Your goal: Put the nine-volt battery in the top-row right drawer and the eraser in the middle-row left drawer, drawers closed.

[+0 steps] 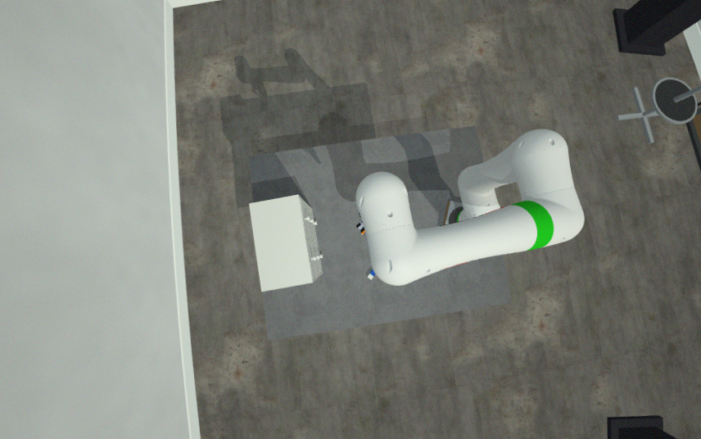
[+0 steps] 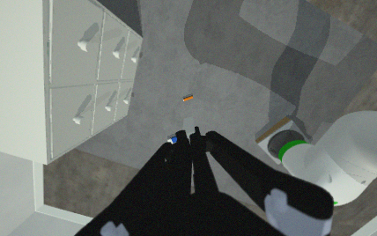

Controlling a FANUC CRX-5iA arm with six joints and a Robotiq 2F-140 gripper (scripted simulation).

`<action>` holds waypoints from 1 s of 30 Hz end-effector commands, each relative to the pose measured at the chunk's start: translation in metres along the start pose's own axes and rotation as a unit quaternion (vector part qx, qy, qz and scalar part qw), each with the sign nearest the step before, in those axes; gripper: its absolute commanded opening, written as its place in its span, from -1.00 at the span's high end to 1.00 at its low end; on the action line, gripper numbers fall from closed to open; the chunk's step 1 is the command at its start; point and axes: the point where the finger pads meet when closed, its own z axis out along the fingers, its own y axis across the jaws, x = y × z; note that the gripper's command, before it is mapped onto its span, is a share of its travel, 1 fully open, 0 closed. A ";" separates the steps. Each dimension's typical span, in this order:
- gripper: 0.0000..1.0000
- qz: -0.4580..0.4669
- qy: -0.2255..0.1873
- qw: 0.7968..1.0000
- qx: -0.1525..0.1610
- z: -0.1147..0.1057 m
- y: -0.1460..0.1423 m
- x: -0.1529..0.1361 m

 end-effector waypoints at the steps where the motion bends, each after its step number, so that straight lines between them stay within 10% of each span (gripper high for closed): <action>1: 1.00 0.139 0.007 0.990 0.000 0.016 -0.015 -0.016; 12: 1.00 0.341 -0.004 0.940 0.003 0.046 -0.038 -0.047; 27: 1.00 0.676 -0.014 0.737 0.003 0.070 -0.053 -0.074; 29: 1.00 0.676 -0.014 0.737 0.003 0.070 -0.053 -0.074; 30: 1.00 0.726 -0.013 0.687 0.003 0.071 -0.054 -0.075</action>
